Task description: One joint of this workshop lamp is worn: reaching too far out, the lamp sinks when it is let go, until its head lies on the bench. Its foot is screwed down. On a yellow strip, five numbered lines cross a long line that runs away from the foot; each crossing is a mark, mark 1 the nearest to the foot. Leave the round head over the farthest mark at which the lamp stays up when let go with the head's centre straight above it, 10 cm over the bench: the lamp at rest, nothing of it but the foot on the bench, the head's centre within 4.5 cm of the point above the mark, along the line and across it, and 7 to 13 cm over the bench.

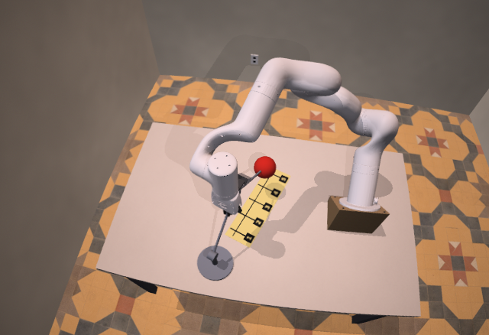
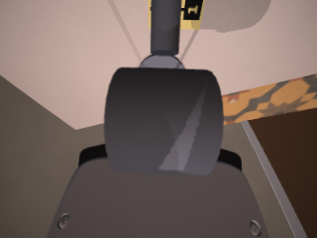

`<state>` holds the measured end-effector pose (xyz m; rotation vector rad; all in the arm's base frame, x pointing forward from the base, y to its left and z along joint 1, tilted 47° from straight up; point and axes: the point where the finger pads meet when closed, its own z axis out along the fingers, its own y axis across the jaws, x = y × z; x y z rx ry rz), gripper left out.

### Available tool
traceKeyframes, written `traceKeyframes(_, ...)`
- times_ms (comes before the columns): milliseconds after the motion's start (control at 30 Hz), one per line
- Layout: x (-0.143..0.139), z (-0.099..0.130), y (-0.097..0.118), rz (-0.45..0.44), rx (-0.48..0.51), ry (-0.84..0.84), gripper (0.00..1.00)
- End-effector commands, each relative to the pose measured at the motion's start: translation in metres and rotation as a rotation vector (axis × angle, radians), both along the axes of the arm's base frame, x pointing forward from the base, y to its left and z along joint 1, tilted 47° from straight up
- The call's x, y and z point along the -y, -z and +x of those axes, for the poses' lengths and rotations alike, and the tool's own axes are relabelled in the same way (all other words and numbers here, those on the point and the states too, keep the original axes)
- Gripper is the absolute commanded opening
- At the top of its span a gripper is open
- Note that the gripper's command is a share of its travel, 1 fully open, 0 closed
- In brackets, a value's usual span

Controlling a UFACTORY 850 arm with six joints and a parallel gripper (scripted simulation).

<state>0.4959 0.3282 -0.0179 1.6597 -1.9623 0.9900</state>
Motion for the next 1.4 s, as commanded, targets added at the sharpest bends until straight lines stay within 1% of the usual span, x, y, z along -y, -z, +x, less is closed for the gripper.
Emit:
traceKeyframes(0,-0.009,0.001,0.000,0.002,0.001,-0.001,0.00)
traceKeyframes(33,-0.009,0.001,0.000,0.002,0.001,-0.001,0.00)
traceKeyframes(67,-0.008,0.001,0.000,0.002,0.001,-0.001,1.00)
traceKeyframes(600,-0.005,0.001,0.000,0.003,0.002,-0.001,1.00)
traceKeyframes(1100,-0.049,-0.008,-0.041,0.003,0.002,-0.001,1.00)
traceKeyframes(1167,-0.049,-0.008,-0.041,0.003,0.002,-0.001,1.00)
traceKeyframes(1367,-0.064,-0.011,-0.055,0.003,0.002,-0.002,1.00)
